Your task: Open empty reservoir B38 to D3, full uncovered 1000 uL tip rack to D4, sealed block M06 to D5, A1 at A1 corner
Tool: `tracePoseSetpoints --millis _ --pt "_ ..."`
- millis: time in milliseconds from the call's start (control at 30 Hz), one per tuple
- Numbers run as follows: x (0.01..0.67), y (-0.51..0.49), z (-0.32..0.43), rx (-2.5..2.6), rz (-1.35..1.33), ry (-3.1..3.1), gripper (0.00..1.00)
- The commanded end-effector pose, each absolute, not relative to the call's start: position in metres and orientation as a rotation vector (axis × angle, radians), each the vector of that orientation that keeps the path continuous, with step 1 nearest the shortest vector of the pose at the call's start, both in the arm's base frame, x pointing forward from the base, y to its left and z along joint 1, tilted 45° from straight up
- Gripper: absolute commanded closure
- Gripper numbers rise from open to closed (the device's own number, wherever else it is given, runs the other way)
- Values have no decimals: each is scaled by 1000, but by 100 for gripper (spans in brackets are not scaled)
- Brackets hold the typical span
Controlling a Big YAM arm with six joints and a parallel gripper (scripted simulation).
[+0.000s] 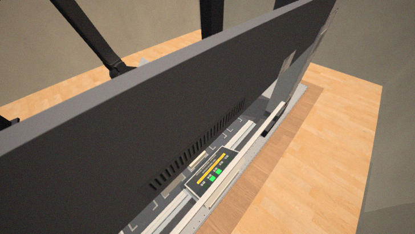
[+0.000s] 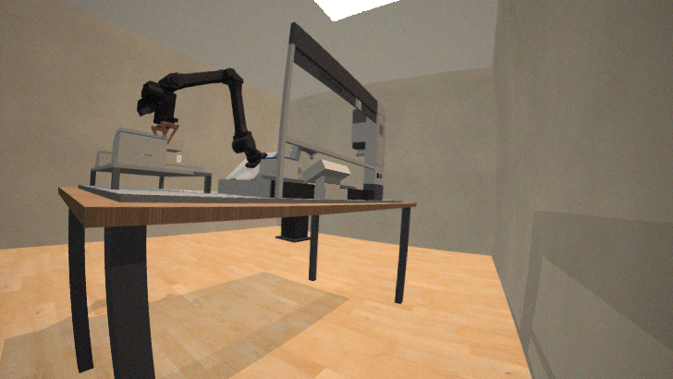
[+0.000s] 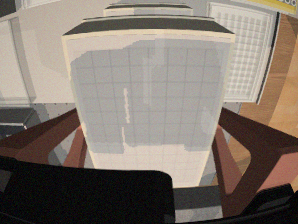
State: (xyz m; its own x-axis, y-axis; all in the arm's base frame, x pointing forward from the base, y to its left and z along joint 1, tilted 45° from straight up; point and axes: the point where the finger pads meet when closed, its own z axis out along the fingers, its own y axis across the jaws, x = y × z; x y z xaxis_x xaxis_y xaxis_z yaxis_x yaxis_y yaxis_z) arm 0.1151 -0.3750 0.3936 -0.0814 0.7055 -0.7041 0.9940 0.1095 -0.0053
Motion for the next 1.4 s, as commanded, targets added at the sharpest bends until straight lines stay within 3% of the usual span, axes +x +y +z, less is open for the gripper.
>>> tracePoseSetpoints --millis 0,1367 --pt "116 -360 446 1593 -712 1762 100" --pt "110 -333 471 1595 -712 1756 100"
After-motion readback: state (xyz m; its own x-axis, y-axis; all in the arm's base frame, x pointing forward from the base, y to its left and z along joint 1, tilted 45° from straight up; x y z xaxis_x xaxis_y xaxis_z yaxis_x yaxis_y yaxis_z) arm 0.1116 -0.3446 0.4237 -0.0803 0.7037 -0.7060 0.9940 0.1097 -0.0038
